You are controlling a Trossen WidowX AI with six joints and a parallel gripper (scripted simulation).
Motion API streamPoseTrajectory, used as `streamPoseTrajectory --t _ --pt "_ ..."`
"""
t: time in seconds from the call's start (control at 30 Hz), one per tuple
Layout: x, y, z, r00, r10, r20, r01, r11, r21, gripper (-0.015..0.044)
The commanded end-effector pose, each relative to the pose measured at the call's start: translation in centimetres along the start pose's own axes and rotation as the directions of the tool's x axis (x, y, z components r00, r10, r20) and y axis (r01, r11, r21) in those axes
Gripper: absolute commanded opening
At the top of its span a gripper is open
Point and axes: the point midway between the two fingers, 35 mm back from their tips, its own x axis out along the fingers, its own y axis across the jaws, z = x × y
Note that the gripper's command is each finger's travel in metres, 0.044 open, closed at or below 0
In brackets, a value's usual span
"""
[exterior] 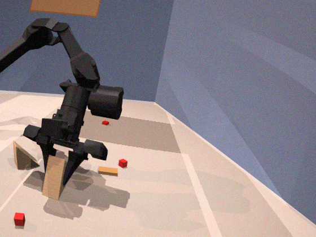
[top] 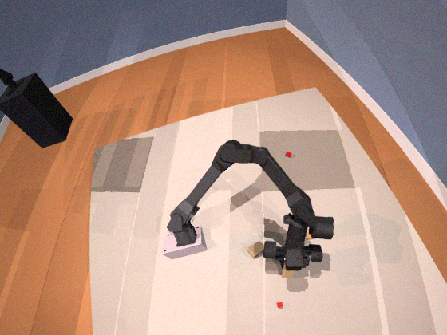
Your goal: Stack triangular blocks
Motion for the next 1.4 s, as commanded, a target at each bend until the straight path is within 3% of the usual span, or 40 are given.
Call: streamPoseTrajectory --t 0.0,0.57,1.23,1.27,1.37 --pt "-0.2 0.1 0.9 0.995 0.003 -0.102 -0.003 1.000 0.000 0.0000" --pt "0.1 0.1 4.2 0.858 0.004 -0.514 -0.003 1.000 0.002 0.0000" --pt "2.0 0.0 7.4 0.512 0.001 -0.859 0.004 1.000 0.003 0.0000" --pt "1.7 -0.1 6.8 0.571 -0.007 -0.821 0.007 1.000 -0.004 0.0026" --pt "1.7 -0.1 6.8 0.571 -0.007 -0.821 0.007 1.000 -0.004 0.0105"
